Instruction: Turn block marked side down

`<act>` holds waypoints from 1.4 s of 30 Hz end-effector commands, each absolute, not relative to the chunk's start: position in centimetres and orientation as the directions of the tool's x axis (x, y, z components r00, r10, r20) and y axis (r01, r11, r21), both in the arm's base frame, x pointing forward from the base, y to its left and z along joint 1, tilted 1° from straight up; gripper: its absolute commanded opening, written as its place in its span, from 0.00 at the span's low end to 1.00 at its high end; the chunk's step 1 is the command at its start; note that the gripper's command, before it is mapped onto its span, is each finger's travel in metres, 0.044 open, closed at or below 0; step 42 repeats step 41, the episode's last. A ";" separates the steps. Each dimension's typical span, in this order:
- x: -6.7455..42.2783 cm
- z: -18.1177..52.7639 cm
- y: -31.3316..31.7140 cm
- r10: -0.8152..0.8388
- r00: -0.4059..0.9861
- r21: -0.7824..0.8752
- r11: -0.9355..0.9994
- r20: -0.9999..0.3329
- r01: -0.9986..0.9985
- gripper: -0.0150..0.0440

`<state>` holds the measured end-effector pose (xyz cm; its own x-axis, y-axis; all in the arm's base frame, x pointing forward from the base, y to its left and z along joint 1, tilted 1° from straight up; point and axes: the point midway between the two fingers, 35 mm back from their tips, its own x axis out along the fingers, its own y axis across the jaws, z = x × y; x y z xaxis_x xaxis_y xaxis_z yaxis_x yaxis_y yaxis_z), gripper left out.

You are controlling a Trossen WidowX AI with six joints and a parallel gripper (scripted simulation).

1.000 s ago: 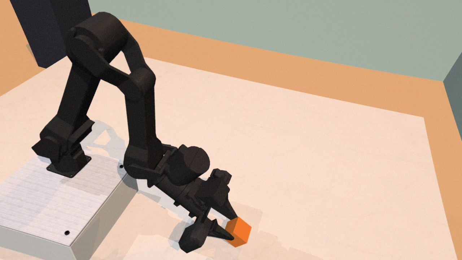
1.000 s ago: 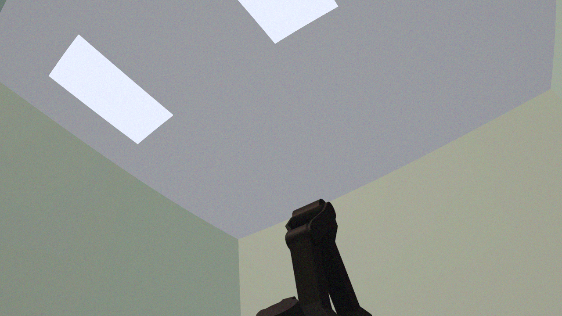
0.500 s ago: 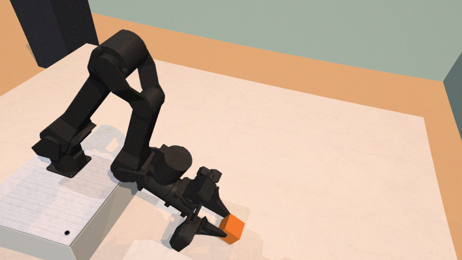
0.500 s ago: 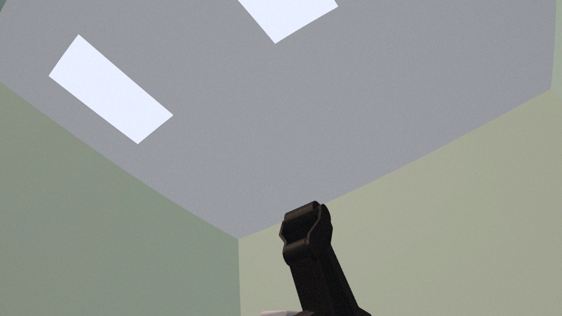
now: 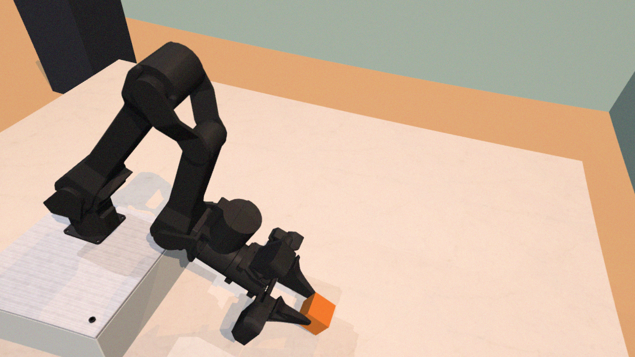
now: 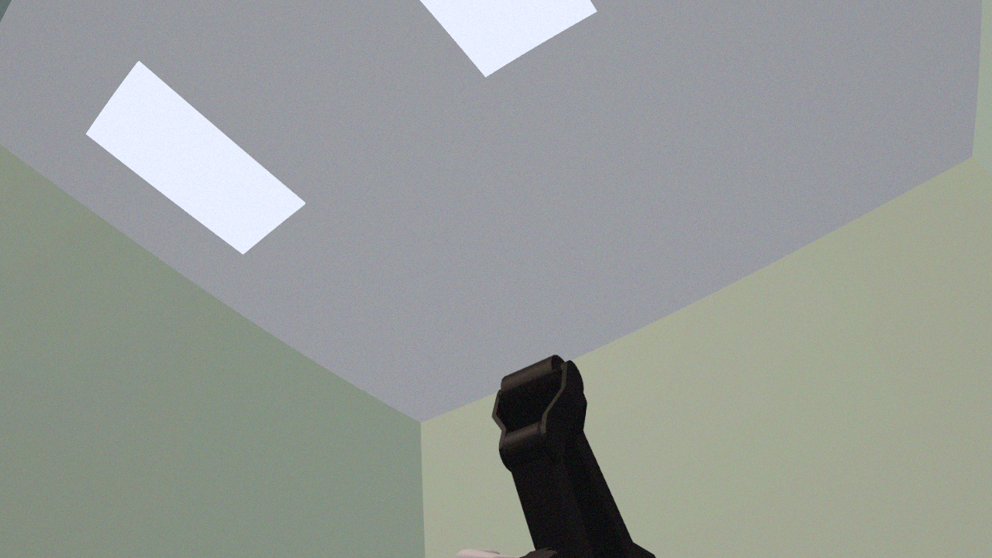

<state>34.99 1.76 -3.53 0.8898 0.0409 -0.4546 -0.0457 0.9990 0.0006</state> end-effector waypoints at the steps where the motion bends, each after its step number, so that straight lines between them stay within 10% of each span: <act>1: 34.9 -3.5 1.7 0.036 0.890 -0.004 0.999 -0.454 -0.043 0.48; 13: 34.9 -3.5 1.7 0.036 0.890 -0.004 0.999 -0.454 -0.043 1.00; 42: 34.9 -3.5 1.7 0.036 0.890 -0.004 0.999 -0.454 -0.043 1.00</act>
